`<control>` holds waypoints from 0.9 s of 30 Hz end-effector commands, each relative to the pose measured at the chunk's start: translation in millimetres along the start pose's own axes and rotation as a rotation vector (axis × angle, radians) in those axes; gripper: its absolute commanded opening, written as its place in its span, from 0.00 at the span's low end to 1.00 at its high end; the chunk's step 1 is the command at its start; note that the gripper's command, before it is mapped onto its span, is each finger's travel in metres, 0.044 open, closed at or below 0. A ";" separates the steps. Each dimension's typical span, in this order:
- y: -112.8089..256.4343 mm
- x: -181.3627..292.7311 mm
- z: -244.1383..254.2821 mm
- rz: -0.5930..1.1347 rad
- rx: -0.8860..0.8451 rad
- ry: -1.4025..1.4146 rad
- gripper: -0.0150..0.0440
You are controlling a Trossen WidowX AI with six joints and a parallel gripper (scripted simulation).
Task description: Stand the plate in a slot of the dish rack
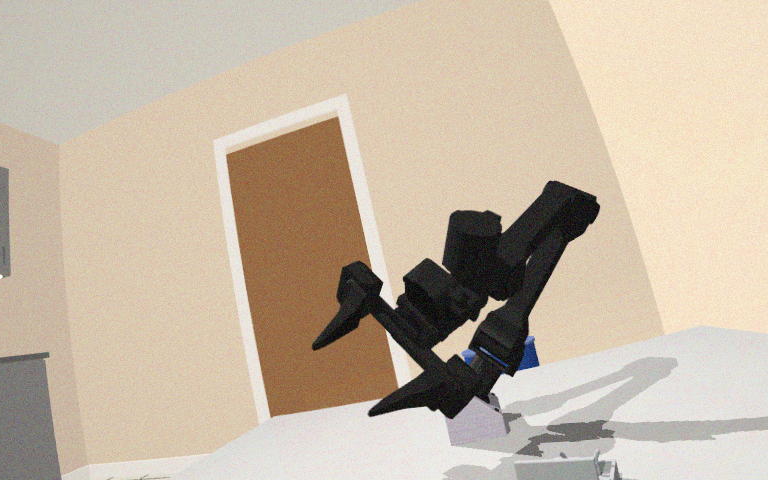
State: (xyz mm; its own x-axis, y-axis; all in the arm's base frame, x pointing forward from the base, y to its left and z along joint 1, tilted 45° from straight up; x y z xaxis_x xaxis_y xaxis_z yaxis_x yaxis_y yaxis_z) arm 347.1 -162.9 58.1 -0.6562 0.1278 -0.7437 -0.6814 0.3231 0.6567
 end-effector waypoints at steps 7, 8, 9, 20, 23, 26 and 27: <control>-15.9 18.1 6.1 0.152 -0.102 0.034 0.93; -18.2 21.5 7.2 0.179 -0.122 0.038 0.93; -20.3 24.8 8.4 0.206 -0.142 0.042 0.93; -31.7 58.4 20.7 0.480 -0.384 0.046 0.93; -31.6 66.3 24.5 0.549 -0.455 0.030 0.93; -30.5 73.1 28.1 0.615 -0.527 0.008 0.93; -29.8 75.1 29.2 0.636 -0.551 -0.001 0.93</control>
State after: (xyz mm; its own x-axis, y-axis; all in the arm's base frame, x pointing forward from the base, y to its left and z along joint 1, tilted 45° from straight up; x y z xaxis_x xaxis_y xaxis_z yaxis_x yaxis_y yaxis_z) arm 330.6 -137.4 -18.1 -0.9573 0.1298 -0.2584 -0.2835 -0.2440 0.9274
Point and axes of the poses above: the point midway between the two fingers, 35 mm back from their tips, its own y axis back along the fingers, its own z axis across the jaws, x = y × z, the point moved 2 cm from there along y, back along the fingers, and after that the axes turned 4 degrees about -y, right-handed, at the moved point
